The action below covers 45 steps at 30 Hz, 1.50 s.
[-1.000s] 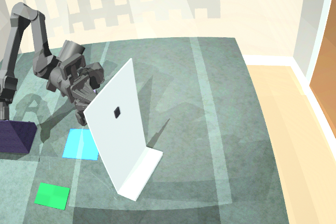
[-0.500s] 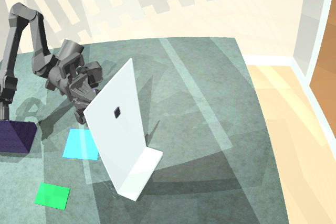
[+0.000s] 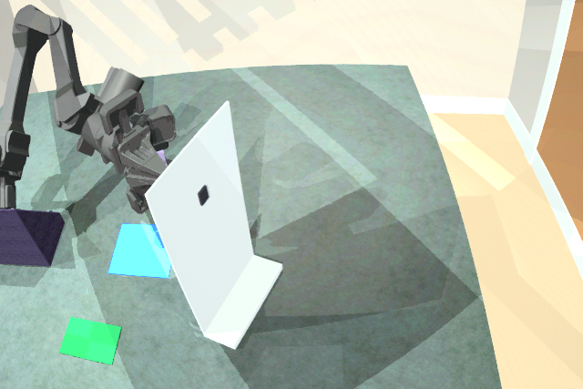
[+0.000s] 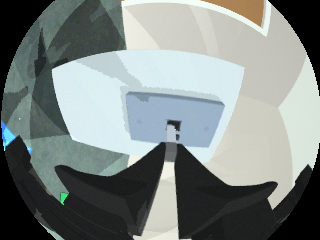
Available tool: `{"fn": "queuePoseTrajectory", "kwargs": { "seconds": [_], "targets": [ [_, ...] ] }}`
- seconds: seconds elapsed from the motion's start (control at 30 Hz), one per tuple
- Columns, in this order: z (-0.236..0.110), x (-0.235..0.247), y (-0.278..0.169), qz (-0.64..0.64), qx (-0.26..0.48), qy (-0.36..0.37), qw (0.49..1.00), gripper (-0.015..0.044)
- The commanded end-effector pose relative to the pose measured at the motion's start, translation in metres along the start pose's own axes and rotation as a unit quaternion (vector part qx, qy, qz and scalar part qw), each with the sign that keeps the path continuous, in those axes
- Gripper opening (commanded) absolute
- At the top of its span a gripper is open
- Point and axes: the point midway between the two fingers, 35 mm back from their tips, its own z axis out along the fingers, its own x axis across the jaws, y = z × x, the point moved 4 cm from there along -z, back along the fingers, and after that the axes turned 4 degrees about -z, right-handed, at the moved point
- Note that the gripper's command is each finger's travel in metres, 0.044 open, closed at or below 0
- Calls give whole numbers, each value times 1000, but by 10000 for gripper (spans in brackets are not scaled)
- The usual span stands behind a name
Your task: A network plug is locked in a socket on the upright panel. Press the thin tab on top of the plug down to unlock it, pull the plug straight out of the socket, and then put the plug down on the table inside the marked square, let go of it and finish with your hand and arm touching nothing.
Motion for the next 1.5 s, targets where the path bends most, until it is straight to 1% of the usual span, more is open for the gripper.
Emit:
{"fn": "queuePoseTrajectory", "kwargs": {
  "seconds": [0.0,1.47],
  "targets": [
    [-3,1,-2,1,4,1,1000,0],
    [-23,1,0,1,4,1,1000,0]
  ]
}}
